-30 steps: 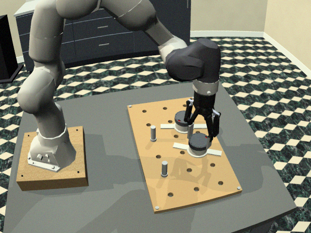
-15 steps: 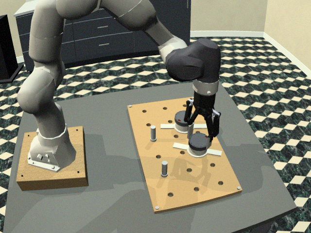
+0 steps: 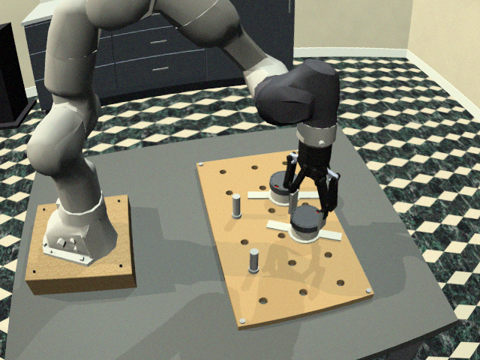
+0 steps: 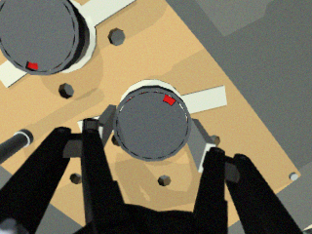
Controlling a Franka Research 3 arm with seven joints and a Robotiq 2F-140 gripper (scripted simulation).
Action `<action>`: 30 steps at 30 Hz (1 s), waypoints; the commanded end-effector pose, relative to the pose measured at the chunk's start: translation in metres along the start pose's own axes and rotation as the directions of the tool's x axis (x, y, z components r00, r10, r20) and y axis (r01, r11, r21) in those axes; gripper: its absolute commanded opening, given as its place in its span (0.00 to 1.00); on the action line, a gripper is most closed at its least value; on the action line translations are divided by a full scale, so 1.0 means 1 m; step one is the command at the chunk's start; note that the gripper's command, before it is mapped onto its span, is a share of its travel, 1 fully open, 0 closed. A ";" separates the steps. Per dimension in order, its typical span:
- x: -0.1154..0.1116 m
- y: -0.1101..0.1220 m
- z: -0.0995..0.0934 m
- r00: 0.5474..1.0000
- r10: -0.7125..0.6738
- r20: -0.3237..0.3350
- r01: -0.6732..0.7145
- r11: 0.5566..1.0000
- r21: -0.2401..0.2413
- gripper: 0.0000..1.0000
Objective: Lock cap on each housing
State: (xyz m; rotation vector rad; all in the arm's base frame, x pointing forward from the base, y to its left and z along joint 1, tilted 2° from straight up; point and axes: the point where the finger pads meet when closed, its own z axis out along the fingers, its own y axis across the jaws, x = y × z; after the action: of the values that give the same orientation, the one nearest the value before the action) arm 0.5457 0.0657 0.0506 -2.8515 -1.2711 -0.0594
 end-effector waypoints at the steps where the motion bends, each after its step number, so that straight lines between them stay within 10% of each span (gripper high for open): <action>1: -0.001 -0.003 0.002 1.000 0.005 0.000 -0.005 1.000 0.005 0.10; 30: -0.018 -0.016 0.002 1.000 0.005 0.000 -0.005 1.000 0.005 0.10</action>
State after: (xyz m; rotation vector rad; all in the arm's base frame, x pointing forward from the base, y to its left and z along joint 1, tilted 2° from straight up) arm 0.5266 0.0633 0.0500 -2.8564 -1.2595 -0.0571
